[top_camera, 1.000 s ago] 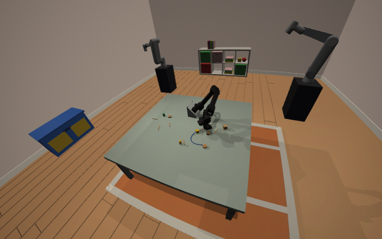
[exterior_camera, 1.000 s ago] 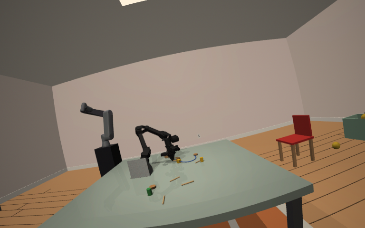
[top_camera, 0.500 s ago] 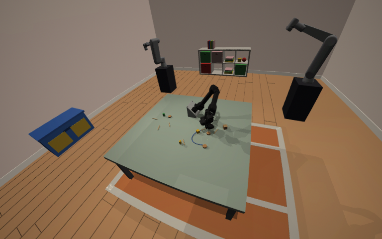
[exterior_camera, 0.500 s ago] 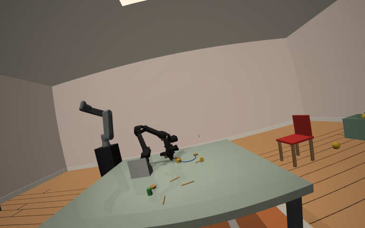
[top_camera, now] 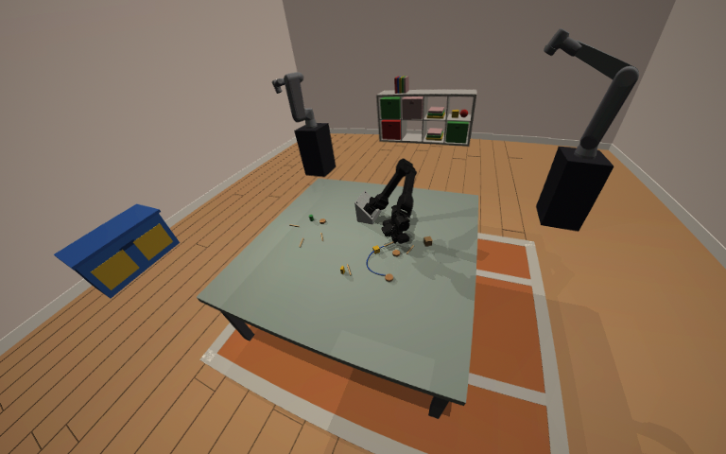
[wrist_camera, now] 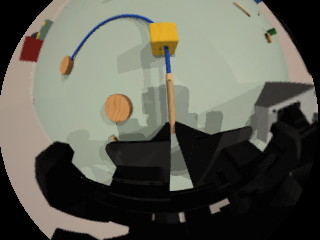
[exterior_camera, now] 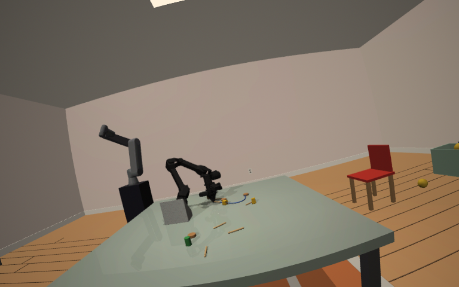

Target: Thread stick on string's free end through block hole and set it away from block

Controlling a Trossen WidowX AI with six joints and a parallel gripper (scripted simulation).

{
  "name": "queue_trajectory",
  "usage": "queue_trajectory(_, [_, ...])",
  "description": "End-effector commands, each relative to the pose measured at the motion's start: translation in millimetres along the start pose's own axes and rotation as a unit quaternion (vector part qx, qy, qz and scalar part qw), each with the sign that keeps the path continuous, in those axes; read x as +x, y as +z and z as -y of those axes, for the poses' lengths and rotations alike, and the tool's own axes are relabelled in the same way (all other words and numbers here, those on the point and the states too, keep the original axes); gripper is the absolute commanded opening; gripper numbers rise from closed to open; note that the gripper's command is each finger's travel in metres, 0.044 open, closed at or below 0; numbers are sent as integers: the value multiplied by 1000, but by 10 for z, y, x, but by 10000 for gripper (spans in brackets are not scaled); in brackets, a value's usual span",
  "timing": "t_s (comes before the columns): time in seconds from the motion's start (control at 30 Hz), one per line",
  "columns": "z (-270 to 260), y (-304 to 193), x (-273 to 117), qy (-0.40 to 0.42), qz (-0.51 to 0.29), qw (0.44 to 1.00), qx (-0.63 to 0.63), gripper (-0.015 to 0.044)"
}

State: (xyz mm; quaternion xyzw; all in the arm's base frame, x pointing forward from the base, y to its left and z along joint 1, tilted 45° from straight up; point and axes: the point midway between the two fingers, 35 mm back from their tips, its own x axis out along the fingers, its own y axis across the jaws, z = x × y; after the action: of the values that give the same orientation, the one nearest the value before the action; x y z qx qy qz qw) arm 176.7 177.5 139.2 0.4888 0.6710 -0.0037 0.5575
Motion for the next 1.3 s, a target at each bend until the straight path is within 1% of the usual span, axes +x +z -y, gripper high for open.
queue_trajectory(0.0, [20,-25,-15,0,3,1000,0,0])
queue_trajectory(0.43, [5,-177,92,7,3,1000,0,0])
queue_trajectory(0.63, [-5,-155,72,5,0,1000,-1,157])
queue_trajectory(0.7, [-10,-133,2,4,1,1000,-2,210])
queue_trajectory(0.87, [-5,-55,-555,1,4,1000,-1,210])
queue_trajectory(0.93, [6,-63,-700,3,3,1000,0,210])
queue_trajectory(1.2, [8,-65,-718,3,3,1000,0,210])
queue_trajectory(1.27, [10,-45,-671,1,6,1000,3,262])
